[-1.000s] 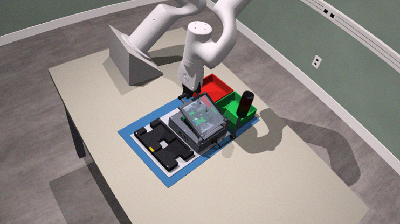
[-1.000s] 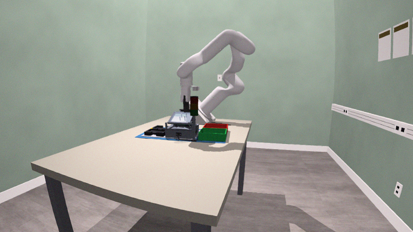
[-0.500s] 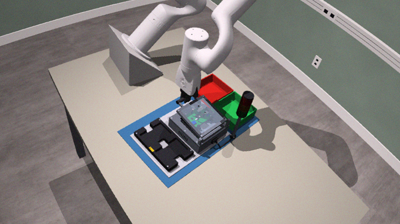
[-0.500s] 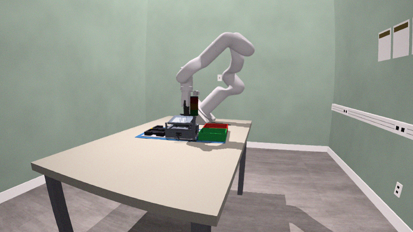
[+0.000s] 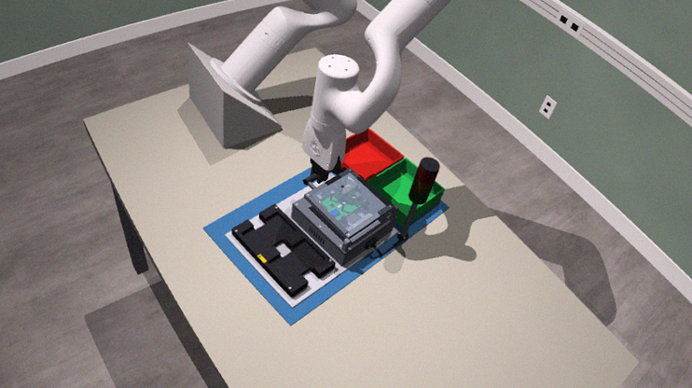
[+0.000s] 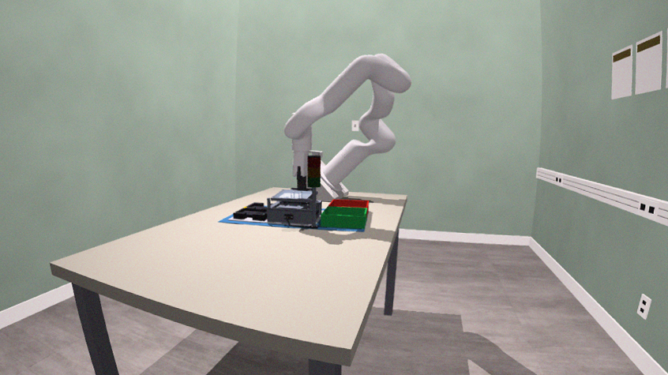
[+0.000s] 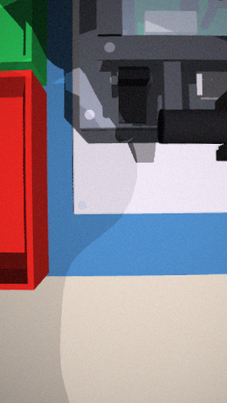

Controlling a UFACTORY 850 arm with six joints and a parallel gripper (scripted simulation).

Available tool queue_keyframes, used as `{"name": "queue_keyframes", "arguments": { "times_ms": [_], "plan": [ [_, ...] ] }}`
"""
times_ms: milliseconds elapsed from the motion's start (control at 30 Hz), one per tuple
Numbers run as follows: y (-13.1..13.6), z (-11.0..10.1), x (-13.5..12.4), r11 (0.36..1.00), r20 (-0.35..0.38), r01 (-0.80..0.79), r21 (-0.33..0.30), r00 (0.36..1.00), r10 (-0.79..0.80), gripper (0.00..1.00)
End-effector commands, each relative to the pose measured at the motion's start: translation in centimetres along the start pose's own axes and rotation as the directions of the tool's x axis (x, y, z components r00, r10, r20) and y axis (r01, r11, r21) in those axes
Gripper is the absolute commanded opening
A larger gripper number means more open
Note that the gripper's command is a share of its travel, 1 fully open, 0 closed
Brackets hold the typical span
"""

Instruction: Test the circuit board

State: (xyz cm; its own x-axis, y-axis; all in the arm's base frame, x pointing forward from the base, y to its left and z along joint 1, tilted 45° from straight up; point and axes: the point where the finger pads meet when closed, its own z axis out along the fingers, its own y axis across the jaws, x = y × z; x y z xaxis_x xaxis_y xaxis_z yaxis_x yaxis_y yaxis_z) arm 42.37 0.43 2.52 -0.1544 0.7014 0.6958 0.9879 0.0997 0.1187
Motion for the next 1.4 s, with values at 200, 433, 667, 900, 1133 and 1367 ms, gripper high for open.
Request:
{"name": "queue_keyframes", "arguments": {
  "times_ms": [200,433,667,900,1133,1367],
  "plan": [
    [0.04,0.55,-0.03,1.0,0.001,0.001,-0.001,1.0,-0.001,0.0],
    [0.03,0.83,-0.04,1.0,0.001,0.001,-0.001,1.0,-0.001,0.0],
    [0.02,0.91,-0.04,1.0,0.001,0.0,-0.001,1.0,0.0,0.0],
    [0.02,0.94,-0.04,1.0,0.001,0.0,-0.001,1.0,0.0,0.0],
    [0.02,0.94,-0.04,1.0,0.001,0.0,-0.001,1.0,0.0,0.0],
    [0.02,0.94,-0.04,1.0,0.001,0.0,-0.001,1.0,0.0,0.24]
  ]
}}
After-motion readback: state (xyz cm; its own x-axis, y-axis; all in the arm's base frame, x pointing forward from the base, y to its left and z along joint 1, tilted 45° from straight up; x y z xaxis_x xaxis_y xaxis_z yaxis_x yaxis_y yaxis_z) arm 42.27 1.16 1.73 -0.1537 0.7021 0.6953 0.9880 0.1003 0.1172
